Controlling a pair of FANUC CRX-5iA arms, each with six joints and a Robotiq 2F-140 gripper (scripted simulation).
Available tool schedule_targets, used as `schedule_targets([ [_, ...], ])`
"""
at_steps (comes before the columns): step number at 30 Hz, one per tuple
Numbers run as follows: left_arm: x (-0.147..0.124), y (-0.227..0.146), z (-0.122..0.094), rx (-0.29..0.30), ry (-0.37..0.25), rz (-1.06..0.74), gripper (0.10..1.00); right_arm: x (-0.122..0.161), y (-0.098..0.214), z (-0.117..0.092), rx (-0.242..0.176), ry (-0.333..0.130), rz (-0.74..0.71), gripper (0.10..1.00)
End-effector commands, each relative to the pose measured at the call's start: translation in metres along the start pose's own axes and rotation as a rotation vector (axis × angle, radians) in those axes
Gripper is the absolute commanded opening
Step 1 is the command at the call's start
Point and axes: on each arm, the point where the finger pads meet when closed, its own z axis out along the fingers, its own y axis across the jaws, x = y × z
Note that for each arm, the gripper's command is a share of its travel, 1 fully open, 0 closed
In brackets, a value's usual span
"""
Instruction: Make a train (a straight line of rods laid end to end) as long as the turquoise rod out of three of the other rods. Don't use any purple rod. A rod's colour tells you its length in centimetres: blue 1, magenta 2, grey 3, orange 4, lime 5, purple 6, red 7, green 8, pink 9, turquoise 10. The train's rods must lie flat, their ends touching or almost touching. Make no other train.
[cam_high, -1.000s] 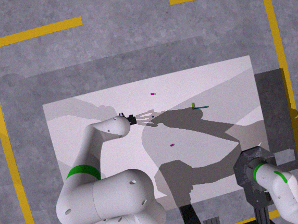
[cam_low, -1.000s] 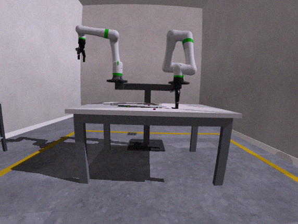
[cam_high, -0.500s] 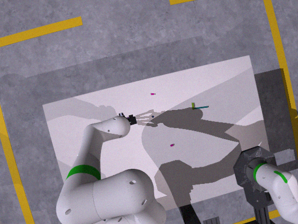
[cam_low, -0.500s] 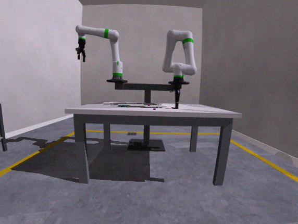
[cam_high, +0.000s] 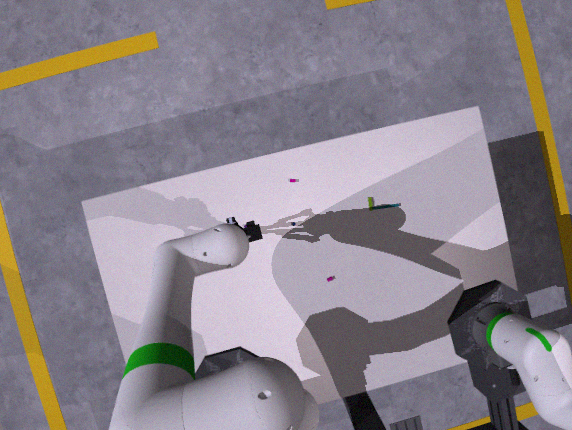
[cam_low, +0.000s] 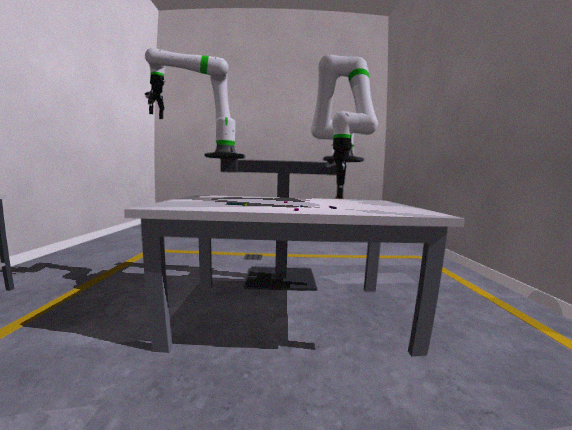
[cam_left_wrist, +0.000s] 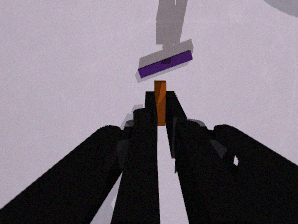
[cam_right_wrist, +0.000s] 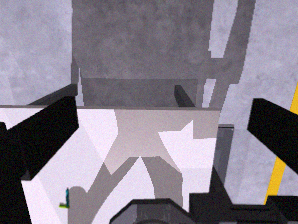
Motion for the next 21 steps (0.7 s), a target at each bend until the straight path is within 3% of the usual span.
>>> schedule_targets([
  [1,0.000,0.000,-0.019,0.000,0.000,0.000,0.124,0.000,0.000,-0.001,0.000,0.002,0.000,1.000],
  [7,0.000,0.000,-0.046,0.000,0.000,0.000,0.124,0.000,0.000,-0.001,0.000,0.002,0.000,1.000],
  [19,0.001,0.000,-0.048,0.000,0.000,-0.001,0.124,0.000,0.000,-0.001,0.000,0.002,0.000,1.000],
  [21,0.017,-0.003,-0.048,0.000,0.000,-0.012,0.124,0.000,0.000,-0.001,0.000,0.002,0.000,1.000],
])
